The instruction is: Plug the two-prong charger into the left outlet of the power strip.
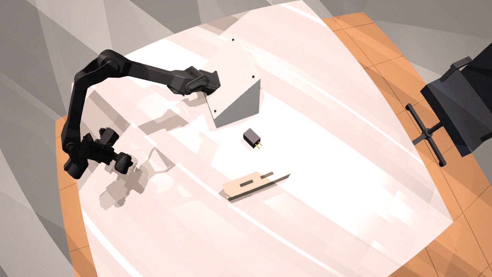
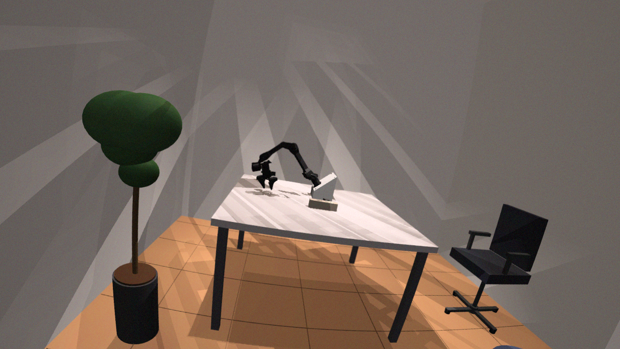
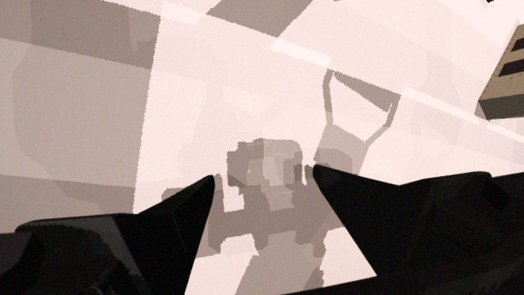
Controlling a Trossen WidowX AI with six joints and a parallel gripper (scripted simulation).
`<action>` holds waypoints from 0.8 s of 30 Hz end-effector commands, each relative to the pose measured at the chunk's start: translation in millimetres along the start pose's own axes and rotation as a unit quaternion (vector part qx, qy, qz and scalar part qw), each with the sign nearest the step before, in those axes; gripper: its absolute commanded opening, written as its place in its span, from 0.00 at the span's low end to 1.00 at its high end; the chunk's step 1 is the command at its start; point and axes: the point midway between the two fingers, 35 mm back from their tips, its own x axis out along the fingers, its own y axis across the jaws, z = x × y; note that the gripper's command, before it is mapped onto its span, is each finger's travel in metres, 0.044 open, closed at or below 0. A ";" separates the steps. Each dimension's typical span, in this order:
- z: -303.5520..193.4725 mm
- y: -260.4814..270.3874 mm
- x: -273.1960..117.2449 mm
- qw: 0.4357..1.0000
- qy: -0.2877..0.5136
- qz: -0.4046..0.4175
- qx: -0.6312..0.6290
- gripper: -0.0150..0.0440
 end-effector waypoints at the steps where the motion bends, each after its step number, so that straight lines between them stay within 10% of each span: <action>1: -0.2 -0.3 0.1 1.000 0.000 0.000 -0.001 0.98; 24: -29.0 -85.4 13.3 0.957 0.023 -0.029 -0.286 1.00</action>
